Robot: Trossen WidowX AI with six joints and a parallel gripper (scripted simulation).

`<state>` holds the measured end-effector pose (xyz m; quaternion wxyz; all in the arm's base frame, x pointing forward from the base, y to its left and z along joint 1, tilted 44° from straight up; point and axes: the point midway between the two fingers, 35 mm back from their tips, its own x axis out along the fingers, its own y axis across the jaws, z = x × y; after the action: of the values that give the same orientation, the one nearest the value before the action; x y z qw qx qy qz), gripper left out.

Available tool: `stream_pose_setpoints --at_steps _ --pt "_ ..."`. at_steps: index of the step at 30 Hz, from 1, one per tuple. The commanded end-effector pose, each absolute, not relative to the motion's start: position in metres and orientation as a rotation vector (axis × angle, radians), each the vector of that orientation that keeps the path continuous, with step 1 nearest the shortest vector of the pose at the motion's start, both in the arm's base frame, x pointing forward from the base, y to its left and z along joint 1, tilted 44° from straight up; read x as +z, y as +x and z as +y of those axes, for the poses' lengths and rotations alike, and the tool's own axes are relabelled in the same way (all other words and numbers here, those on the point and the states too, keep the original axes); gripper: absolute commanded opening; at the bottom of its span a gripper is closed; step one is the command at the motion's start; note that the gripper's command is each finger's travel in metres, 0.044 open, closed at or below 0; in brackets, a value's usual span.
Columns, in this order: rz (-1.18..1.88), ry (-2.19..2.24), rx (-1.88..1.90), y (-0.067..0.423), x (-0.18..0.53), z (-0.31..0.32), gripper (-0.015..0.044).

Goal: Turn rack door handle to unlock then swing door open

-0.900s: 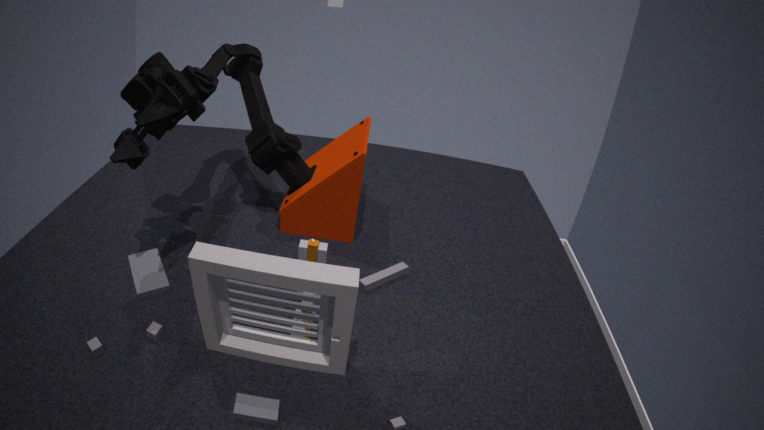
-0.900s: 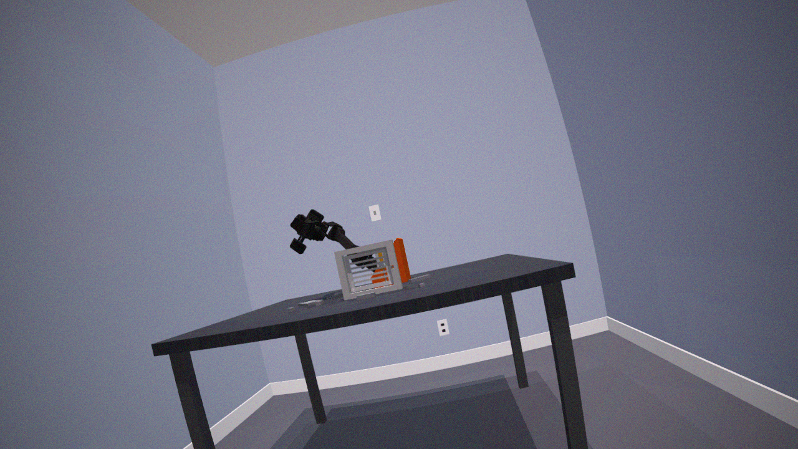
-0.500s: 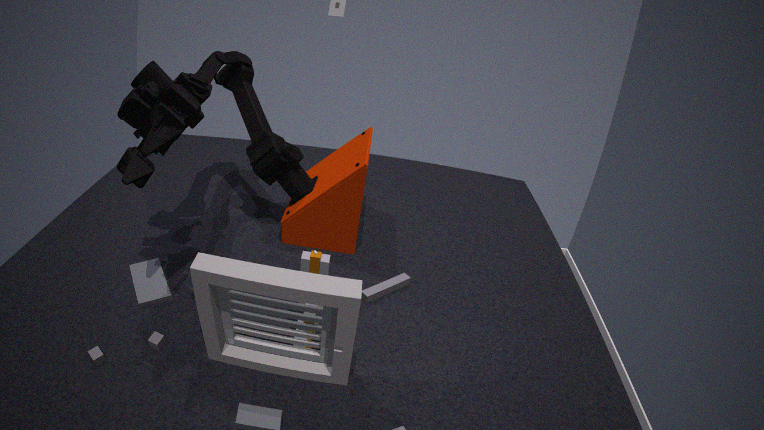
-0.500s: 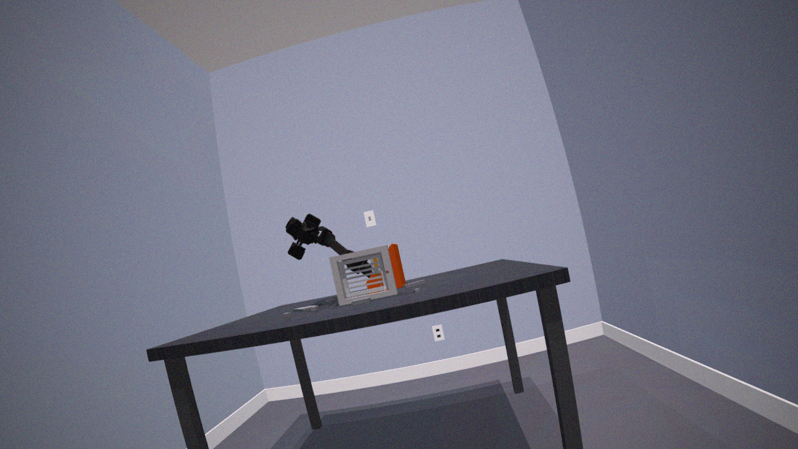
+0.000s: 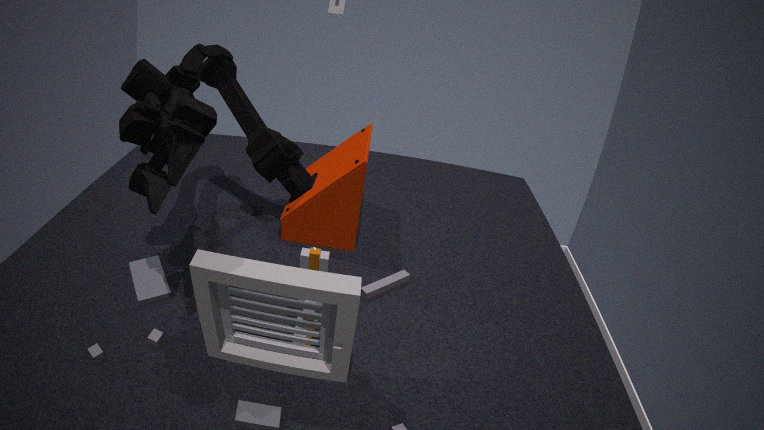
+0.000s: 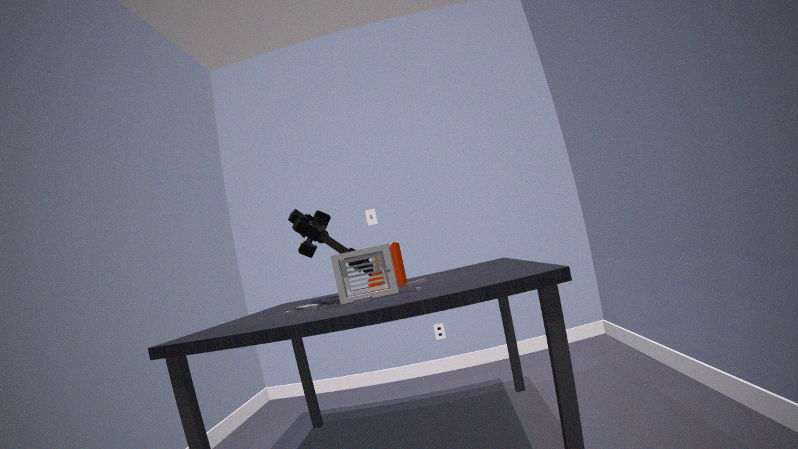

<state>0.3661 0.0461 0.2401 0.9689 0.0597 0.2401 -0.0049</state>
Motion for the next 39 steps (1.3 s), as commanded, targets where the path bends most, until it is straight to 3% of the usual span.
stream_pose_setpoints --at_steps 1,39 --pt "0.583 0.12 -0.03 0.373 0.223 0.056 0.0299" --pt "1.234 -0.177 -0.322 0.361 0.105 0.136 0.0299"
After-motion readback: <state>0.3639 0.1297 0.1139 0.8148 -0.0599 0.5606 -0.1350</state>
